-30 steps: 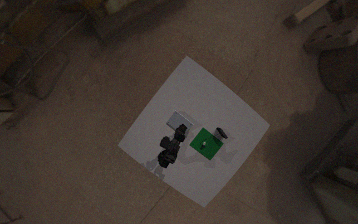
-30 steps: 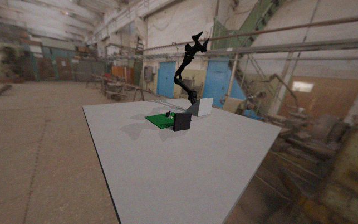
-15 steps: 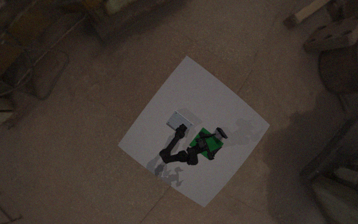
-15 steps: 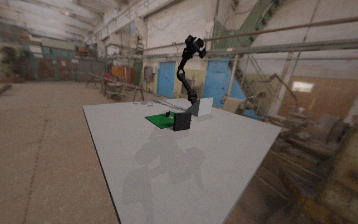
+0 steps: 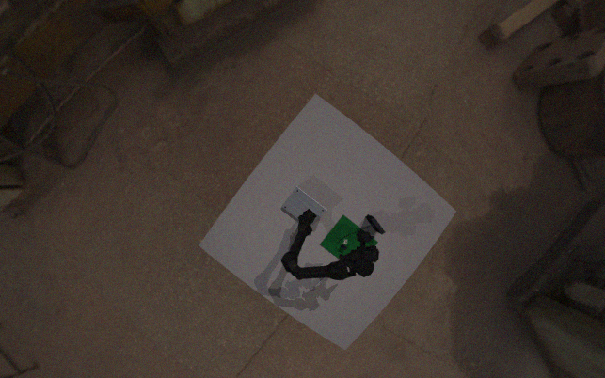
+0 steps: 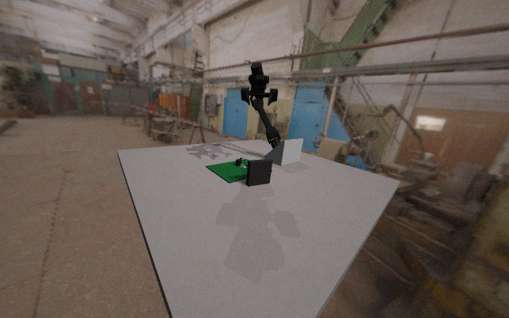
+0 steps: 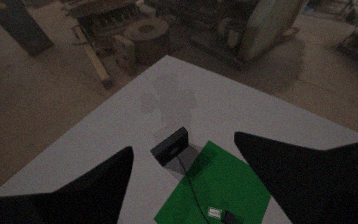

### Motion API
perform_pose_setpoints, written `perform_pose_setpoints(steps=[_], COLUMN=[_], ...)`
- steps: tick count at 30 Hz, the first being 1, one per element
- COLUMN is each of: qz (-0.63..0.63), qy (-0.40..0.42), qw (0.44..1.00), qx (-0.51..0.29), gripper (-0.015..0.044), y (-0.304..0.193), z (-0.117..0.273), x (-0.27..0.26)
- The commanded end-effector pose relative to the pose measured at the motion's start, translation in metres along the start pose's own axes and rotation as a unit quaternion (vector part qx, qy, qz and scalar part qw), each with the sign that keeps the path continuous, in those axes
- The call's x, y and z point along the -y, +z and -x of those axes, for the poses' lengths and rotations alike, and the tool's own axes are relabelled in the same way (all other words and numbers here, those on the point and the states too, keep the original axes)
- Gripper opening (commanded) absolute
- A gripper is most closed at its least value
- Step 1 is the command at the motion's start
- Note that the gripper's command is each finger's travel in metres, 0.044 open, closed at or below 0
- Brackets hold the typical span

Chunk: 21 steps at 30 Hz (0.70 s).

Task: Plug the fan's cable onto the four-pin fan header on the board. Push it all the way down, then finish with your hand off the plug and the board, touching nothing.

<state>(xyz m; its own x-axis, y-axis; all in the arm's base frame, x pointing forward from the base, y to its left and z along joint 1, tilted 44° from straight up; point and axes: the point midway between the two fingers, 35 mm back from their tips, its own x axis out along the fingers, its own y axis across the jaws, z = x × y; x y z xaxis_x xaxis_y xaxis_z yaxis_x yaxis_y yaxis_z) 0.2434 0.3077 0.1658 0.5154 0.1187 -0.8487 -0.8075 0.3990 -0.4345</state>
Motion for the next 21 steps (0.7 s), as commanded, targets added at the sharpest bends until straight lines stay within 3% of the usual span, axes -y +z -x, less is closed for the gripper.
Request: perform_pose_setpoints(steps=[1, 11, 21], qz=[-0.102, -0.304, -0.313], qy=[-0.040, -0.182, -0.191], qw=[0.987, 0.853, 0.842], qx=[-0.119, -0.383, -0.396], gripper=[0.0440, 0.0440, 0.0440], y=[-0.046, -0.174, -0.191], z=[-0.031, -0.059, -0.068], x=[0.033, 0.101, 0.106])
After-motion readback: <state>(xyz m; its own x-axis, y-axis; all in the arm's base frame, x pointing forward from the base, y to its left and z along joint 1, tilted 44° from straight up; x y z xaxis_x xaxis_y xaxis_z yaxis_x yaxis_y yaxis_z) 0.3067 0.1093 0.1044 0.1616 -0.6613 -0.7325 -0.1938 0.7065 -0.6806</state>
